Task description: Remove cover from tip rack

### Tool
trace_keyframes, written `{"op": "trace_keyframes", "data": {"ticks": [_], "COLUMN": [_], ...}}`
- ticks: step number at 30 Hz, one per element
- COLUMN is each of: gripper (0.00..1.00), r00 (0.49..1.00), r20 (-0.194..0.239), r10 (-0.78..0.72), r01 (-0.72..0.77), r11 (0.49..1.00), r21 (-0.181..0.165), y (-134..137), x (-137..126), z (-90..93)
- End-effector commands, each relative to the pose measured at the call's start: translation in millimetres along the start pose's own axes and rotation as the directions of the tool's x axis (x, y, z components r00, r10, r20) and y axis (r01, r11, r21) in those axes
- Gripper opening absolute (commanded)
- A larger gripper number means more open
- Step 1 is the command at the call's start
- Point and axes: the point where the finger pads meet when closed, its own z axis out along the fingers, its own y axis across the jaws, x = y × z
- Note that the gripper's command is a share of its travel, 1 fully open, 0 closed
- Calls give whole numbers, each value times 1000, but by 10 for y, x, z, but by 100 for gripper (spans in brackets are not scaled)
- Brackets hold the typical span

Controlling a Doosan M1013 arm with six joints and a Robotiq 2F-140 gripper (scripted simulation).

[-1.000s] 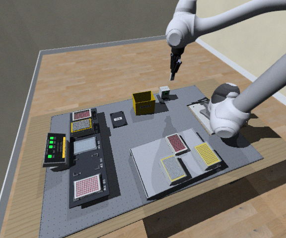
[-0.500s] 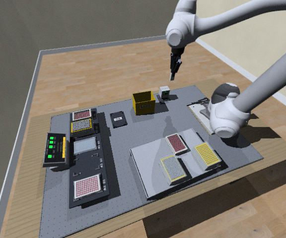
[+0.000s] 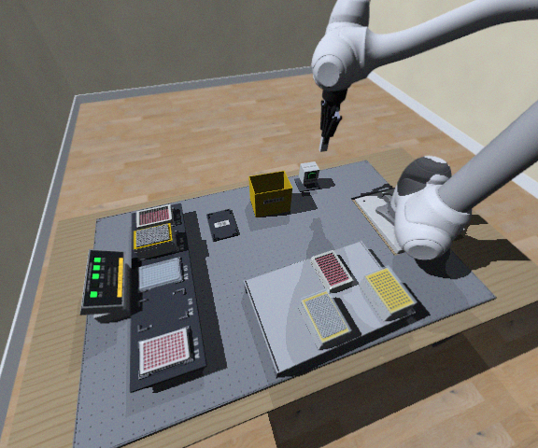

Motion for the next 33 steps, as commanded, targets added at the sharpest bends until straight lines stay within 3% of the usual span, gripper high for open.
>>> {"op": "trace_keyframes", "data": {"ticks": [1, 8, 33], "gripper": [0, 0, 0], "r00": [1000, 1000, 1000], "r20": [1, 1, 1], "r10": [-2, -2, -2], "r01": [2, 2, 2], "r11": [1000, 1000, 1000], "r21": [9, 9, 9], "y": [-30, -30, -34], "x": [-19, -19, -19], "z": [0, 17, 400]}}
